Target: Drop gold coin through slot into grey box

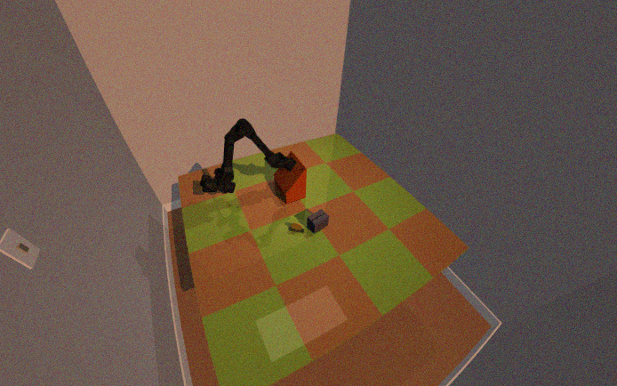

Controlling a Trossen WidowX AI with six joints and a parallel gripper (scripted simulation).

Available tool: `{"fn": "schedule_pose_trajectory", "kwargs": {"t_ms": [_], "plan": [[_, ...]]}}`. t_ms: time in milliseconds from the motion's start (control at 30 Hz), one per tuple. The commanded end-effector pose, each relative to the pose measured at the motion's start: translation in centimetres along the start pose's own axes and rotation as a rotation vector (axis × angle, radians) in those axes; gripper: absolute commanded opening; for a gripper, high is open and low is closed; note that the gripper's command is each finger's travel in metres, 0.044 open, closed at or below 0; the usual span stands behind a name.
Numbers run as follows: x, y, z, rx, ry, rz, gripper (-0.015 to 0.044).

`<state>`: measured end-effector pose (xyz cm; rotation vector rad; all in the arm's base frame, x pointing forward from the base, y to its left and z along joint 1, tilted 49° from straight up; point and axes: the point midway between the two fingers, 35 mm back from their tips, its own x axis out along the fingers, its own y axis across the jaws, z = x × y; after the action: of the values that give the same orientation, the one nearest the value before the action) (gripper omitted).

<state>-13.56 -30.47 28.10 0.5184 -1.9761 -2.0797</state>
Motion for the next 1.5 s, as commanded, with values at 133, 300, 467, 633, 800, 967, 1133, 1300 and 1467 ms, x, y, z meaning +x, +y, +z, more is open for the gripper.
{"fn": "schedule_pose_trajectory", "kwargs": {"t_ms": [133,300,467,633,800,967,1133,1300,1467], "plan": [[-1.9,-1.1,-2.9,-0.209,0.114,-0.017,0.0269],[-5.5,-3.2,-6.9,-0.554,0.292,-0.007,0.0161],[-12.0,-7.1,-11.4,-1.105,0.529,0.088,0.0161],[-18.0,-10.4,-13.4,-1.547,0.700,0.250,0.0161],[-23.9,-13.4,-13.7,-1.954,0.828,0.488,0.0161],[-29.4,-16.3,-12.8,-2.334,0.904,0.785,0.0161],[-34.6,-19.2,-10.7,-2.685,0.920,1.172,0.0161],[-39.2,-21.8,-7.4,-2.993,0.819,1.660,0.0161],[-42.9,-24.1,-3.5,-3.232,0.502,2.252,0.0161]]}}
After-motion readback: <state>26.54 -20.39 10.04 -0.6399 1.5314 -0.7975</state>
